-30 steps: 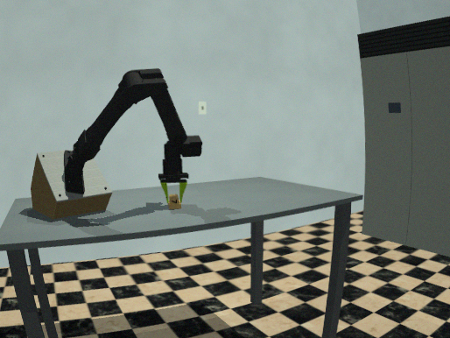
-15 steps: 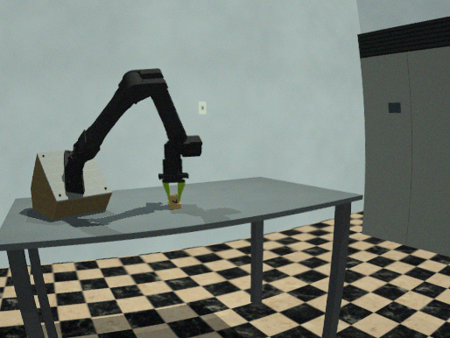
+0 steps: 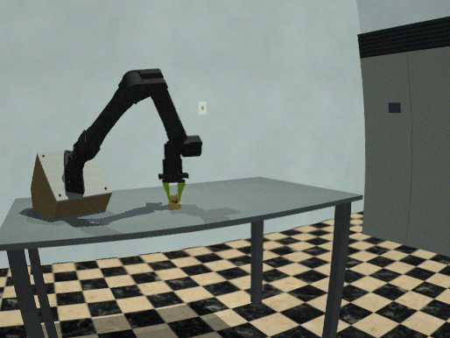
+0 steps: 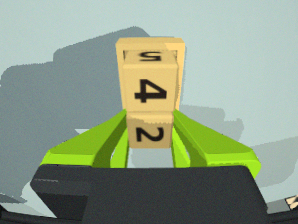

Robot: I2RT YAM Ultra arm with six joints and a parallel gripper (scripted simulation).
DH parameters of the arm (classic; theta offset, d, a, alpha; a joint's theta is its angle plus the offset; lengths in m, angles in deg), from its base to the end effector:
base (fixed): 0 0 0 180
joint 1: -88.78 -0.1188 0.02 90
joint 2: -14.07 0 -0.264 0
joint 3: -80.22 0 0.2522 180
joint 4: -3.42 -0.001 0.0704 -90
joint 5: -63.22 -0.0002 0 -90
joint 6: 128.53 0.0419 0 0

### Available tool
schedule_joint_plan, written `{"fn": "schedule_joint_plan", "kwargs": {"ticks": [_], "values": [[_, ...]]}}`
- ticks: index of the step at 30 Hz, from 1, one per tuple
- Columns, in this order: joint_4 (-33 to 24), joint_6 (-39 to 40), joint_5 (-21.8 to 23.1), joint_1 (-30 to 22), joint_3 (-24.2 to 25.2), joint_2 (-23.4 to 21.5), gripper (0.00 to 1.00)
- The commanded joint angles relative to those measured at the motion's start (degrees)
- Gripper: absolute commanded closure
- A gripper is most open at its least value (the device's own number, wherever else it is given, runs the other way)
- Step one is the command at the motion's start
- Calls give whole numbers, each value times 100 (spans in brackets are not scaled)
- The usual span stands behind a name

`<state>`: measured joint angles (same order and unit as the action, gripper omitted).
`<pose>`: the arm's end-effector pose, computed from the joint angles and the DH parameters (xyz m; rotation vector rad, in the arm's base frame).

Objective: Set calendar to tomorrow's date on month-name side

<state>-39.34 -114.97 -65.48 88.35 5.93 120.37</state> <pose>0.3350 -0.0227 0.1390 1.6133 -2.2413 0.9904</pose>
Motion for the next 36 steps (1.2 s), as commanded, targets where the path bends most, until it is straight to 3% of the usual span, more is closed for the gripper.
{"fn": "schedule_joint_plan", "kwargs": {"ticks": [1, 16, 20, 26, 28, 36], "values": [[42, -50, 73, -115, -53, -154, 74], [33, -49, 73, -116, -56, -154, 74], [-214, 96, 60, -178, -156, -238, 74], [-1104, 567, -93, -556, -361, -631, 74], [-1104, 567, -93, -556, -361, -631, 74], [-2564, 1379, -183, -1185, -1060, -867, 74]]}}
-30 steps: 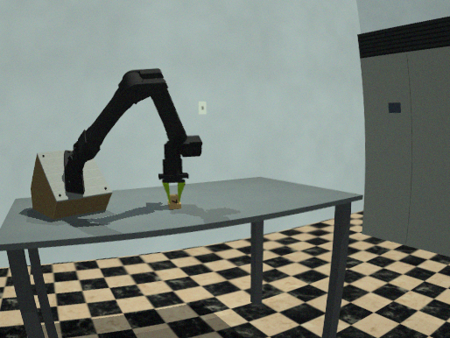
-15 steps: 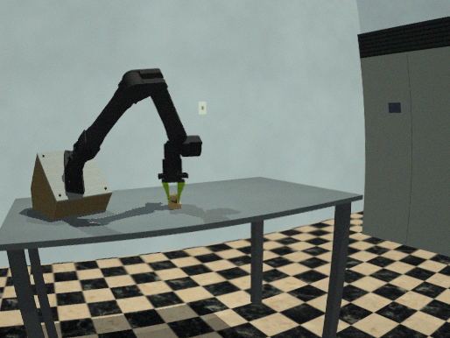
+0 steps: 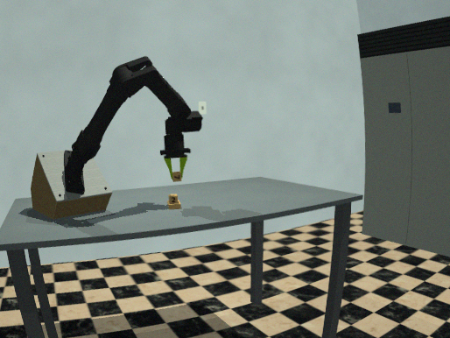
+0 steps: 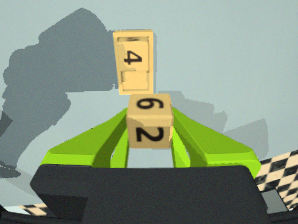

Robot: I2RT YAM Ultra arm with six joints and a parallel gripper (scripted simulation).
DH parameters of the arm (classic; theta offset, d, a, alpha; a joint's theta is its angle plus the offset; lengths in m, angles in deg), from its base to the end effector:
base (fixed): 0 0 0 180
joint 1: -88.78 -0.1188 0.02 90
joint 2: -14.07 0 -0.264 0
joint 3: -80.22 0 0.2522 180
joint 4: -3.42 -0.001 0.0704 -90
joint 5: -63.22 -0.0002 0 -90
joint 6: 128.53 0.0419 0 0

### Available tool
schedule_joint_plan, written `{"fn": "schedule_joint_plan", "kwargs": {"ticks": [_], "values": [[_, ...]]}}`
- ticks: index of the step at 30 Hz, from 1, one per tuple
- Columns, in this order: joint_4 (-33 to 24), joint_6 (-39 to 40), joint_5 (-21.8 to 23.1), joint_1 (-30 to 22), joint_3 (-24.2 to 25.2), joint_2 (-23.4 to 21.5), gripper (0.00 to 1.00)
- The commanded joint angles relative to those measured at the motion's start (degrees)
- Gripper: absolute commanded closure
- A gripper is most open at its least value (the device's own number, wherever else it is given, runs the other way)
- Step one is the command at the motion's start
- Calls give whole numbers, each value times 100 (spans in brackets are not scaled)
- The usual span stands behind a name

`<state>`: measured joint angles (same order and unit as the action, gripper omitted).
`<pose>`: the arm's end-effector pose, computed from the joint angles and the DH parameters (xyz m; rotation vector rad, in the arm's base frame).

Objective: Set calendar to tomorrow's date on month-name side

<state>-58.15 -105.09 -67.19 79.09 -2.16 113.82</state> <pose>0.3246 0.0289 0.2033 1.6425 -2.2538 1.0304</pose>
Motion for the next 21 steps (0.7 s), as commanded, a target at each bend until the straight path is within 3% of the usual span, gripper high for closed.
{"fn": "schedule_joint_plan", "kwargs": {"ticks": [1, 21], "values": [[-760, 435, -14, -291, -291, -222, 74], [-808, 481, 12, -327, -255, -193, 74]]}}
